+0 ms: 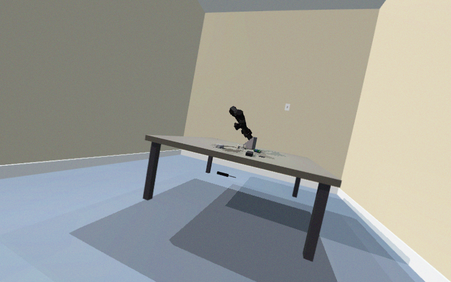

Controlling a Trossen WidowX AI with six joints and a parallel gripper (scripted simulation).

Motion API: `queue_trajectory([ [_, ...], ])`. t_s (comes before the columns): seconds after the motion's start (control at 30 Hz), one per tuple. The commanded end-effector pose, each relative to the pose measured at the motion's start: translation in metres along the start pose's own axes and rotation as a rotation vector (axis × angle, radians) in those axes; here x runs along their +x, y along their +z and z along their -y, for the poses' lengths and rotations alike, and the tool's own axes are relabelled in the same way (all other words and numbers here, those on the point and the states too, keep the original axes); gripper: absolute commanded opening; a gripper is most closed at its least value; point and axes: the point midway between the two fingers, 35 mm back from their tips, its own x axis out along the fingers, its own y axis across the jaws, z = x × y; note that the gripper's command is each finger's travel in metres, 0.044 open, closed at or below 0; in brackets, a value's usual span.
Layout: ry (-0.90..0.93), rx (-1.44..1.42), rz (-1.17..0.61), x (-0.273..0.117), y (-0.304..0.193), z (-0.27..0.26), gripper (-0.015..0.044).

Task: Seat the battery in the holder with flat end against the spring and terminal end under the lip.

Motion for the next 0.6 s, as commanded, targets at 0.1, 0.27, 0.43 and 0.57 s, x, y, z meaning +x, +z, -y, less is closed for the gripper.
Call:
queue_trajectory([
  [0.1,-0.307,0.290,0.213,0.055,-0.068,0.045,0.0245],
  [0.27,-0.374,0.405,0.403,0.077,-0.095,0.076,0.0245],
  [0.43,-0.377,0.457,0.517,0.087,-0.108,0.093,0.0245],
  [0.57,-0.377,0.457,0.517,0.087,-0.108,0.093,0.0245],
])
